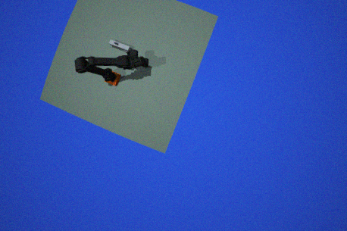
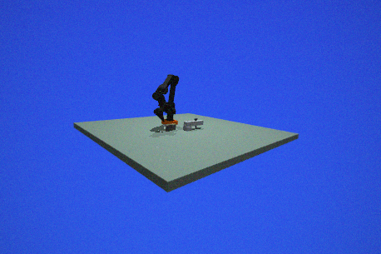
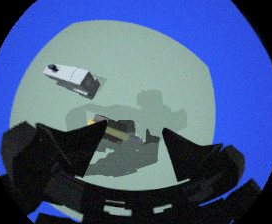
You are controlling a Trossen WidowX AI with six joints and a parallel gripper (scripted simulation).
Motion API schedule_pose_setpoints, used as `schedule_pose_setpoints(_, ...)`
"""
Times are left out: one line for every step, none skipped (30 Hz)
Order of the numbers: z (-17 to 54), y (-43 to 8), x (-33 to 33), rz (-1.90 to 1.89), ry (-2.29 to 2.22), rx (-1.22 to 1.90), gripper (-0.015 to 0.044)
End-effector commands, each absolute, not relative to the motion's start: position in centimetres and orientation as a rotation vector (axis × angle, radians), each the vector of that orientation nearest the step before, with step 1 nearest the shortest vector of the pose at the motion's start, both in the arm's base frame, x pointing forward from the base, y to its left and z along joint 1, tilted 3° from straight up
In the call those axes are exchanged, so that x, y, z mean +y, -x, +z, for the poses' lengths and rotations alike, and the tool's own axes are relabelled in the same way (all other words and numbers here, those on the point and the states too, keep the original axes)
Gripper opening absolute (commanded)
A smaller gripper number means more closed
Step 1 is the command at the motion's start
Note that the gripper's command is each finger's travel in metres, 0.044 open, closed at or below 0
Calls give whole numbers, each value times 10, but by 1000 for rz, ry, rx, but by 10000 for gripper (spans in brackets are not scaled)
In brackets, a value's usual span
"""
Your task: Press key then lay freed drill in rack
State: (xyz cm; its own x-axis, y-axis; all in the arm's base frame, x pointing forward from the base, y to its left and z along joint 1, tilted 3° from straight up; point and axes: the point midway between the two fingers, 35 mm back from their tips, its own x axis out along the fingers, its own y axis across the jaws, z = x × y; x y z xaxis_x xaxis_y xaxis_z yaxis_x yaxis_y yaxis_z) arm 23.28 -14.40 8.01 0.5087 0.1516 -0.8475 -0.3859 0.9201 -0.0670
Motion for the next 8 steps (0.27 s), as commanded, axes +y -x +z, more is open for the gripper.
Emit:
schedule_pose_setpoints(94,-232,-140,-4,-511,715,440)
schedule_pose_setpoints(96,-231,-139,-27,-605,680,440)
schedule_pose_setpoints(98,-230,-138,-40,-681,645,440)
schedule_pose_setpoints(99,-229,-137,-49,-743,617,440)
schedule_pose_setpoints(101,-228,-137,-59,-805,595,440)
schedule_pose_setpoints(102,-227,-136,-66,-867,573,440)
schedule_pose_setpoints(103,-225,-135,-73,-928,551,440)
schedule_pose_setpoints(105,-224,-134,-77,-989,529,440)
